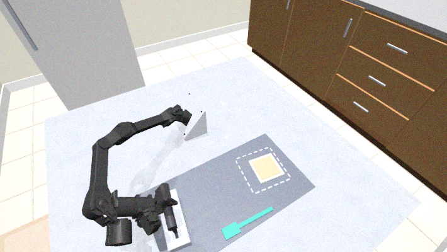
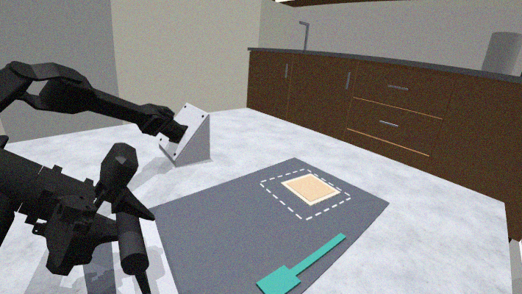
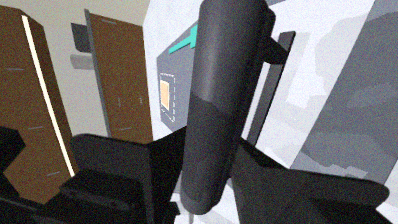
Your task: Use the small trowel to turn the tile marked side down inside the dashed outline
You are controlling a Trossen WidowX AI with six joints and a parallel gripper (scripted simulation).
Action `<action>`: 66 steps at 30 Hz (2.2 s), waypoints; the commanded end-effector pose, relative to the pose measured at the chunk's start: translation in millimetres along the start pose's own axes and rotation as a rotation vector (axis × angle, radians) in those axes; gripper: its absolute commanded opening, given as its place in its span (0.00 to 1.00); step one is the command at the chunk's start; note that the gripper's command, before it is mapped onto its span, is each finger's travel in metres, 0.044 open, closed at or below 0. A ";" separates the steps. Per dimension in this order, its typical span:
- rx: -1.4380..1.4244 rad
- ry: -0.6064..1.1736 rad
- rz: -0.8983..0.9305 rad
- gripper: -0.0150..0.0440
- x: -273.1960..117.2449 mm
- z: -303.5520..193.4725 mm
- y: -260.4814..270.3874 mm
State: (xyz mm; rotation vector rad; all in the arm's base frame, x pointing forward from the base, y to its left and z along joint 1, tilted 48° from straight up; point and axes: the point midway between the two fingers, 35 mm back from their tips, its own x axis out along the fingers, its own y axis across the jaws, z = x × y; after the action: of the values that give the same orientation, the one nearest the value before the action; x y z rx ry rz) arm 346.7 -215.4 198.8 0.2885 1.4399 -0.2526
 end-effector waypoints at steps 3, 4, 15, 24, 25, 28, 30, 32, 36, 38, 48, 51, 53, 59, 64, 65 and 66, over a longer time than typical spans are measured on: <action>-0.020 0.000 0.009 0.25 2.5 2.5 -0.5; -0.022 0.002 0.008 0.25 3.4 2.8 -1.8; -0.046 0.016 -0.005 0.25 13.5 4.9 -15.8; -0.060 0.024 -0.013 0.30 19.5 5.8 -24.1; -0.060 0.024 -0.013 0.34 19.5 5.8 -24.1; -0.060 0.024 -0.013 0.48 19.5 5.8 -24.1; -0.060 0.024 -0.013 0.57 19.5 5.8 -24.1; -0.060 0.024 -0.013 0.65 19.5 5.8 -24.1; -0.060 0.024 -0.013 0.76 19.5 5.8 -24.1; -0.060 0.024 -0.013 0.76 19.5 5.8 -24.1; -0.055 0.027 -0.012 0.76 -5.8 -22.6 21.2; -0.055 0.029 -0.009 0.76 -21.6 -51.1 53.1; -0.055 0.029 -0.009 0.76 -24.7 -58.3 59.8; -0.055 0.029 -0.009 0.76 -24.7 -58.3 59.8; -0.055 0.029 -0.009 0.76 -24.7 -58.3 59.8; -0.055 0.029 -0.009 0.76 -24.7 -58.3 59.8; -0.055 0.029 -0.009 0.76 -24.7 -58.3 59.8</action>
State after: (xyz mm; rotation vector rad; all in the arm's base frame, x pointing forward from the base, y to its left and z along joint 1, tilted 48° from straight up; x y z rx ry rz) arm 310.3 -140.3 221.5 0.2323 1.4703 -0.2169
